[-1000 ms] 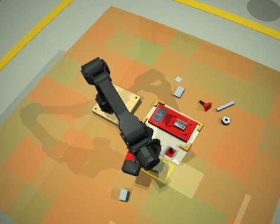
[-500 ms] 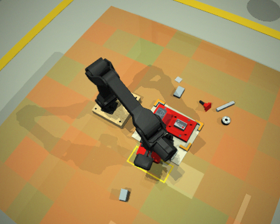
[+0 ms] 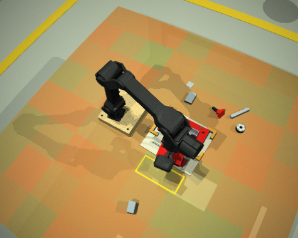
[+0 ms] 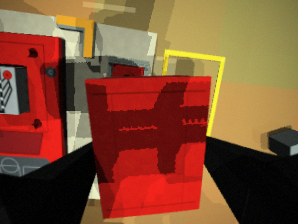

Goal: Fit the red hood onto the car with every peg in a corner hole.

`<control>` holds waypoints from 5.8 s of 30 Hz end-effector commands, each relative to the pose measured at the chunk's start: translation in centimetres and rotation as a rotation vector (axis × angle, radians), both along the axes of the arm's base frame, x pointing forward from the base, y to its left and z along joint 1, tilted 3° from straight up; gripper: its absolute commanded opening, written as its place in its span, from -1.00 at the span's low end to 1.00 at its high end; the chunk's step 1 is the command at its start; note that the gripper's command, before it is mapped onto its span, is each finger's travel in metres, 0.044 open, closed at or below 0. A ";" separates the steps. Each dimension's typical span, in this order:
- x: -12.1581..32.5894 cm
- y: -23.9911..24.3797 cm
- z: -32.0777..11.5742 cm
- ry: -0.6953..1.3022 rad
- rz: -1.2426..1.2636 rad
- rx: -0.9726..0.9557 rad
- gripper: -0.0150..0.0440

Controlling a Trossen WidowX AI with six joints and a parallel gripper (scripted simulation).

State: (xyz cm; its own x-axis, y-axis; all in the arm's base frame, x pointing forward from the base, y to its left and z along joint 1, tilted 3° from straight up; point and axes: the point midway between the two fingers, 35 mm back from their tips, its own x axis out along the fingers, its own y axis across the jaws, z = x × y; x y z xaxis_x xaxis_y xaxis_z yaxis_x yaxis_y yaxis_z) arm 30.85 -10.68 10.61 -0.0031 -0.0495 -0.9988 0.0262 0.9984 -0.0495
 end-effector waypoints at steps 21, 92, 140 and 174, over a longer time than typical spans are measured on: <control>3.0 7.8 -0.4 -0.003 -0.072 0.011 -0.49; 4.0 14.5 -5.9 0.002 -0.125 0.007 -0.49; 4.0 14.5 -7.7 0.002 -0.124 0.008 -0.49; 4.1 14.7 -0.6 0.008 -0.124 0.013 1.00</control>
State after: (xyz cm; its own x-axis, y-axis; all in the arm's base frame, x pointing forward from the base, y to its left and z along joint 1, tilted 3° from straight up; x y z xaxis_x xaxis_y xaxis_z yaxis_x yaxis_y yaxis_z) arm 35.24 3.97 9.22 -0.0038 -0.0399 -0.9992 0.1459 0.9885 -0.0400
